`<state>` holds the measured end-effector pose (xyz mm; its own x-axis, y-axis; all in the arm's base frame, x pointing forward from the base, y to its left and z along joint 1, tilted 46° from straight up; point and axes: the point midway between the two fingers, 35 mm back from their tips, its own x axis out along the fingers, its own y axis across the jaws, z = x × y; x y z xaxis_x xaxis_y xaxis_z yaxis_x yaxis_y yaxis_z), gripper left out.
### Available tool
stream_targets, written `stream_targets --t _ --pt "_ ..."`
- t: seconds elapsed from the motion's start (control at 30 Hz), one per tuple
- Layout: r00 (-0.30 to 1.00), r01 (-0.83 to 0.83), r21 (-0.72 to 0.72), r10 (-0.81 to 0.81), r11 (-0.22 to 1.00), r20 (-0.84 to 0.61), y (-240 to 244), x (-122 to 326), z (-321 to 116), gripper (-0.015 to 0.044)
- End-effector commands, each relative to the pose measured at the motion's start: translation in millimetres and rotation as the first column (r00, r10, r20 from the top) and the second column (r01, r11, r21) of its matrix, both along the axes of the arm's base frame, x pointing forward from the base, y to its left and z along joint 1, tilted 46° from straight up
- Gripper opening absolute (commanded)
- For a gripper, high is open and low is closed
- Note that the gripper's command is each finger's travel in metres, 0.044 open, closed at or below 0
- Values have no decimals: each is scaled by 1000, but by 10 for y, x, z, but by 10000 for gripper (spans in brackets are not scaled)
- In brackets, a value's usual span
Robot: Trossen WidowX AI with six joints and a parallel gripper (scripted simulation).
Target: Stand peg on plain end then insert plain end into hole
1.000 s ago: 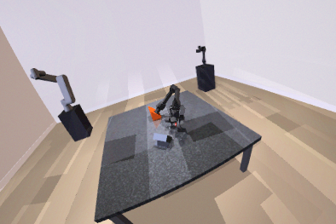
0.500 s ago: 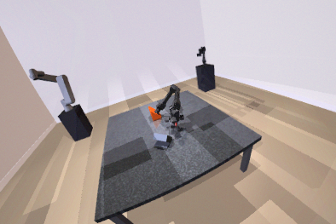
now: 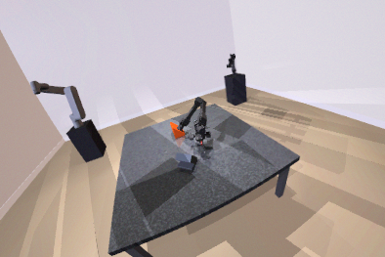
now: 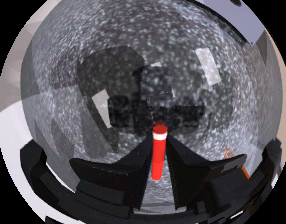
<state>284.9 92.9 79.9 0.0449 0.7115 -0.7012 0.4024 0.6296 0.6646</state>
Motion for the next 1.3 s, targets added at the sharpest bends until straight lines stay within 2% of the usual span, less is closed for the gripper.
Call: stream_targets --t 0.0,1.27 --pt "1000 10 -5 -10 1000 7 -4 -5 7 49" --pt "951 242 -112 -212 964 227 -101 -154 189 49"
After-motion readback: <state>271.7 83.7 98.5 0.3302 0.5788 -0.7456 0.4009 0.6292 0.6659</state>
